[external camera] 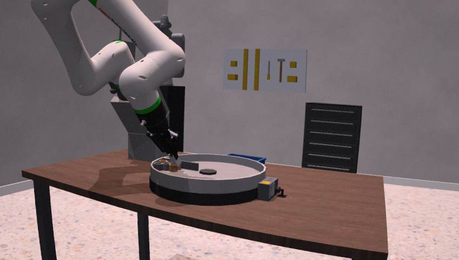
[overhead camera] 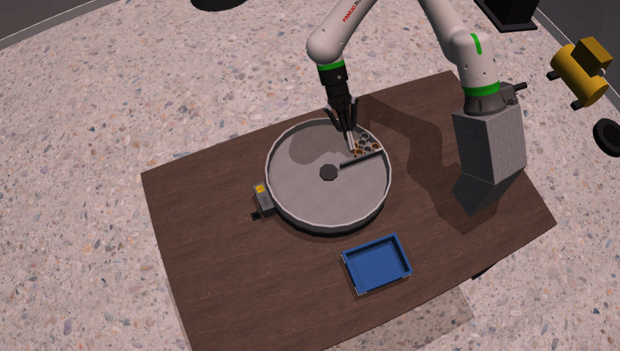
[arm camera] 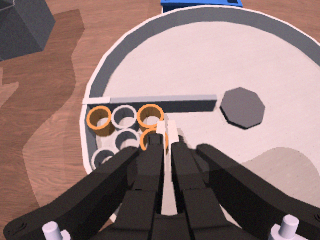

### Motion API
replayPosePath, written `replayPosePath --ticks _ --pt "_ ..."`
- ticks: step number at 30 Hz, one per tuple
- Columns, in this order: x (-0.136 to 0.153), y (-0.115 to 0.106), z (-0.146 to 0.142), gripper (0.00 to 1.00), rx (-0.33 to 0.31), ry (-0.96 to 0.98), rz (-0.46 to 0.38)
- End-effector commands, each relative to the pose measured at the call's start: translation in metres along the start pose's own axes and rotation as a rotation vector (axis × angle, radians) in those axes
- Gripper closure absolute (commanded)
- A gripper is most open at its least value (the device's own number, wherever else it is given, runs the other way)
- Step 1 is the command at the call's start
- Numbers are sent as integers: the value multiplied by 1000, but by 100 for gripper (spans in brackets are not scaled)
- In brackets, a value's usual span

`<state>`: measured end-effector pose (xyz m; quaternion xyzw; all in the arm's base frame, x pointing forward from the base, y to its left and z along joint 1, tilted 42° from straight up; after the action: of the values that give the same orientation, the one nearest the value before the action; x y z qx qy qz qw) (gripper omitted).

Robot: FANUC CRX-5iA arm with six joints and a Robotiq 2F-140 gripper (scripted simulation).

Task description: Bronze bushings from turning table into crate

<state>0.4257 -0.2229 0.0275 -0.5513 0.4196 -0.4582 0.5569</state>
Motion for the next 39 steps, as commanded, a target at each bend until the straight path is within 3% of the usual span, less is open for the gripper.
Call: replayPosePath --ticks 1,24,30,39 --pt "0 0 0 100 -1 0 0" --pt "-2 -2 0 100 -1 0 0" --pt "-8 -10 0 100 -1 0 0" --pt "-34 -41 0 100 -1 0 0"
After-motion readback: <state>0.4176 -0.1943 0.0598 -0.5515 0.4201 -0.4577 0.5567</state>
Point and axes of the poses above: the point where the finger pads meet when closed, its own y axis out along the fingers, its own z axis across the jaws, x = y × z, the point moved 6 cm from there along -y, back along the fingers, and after that the axes turned 2 degrees about -y, right-handed, at the moved point
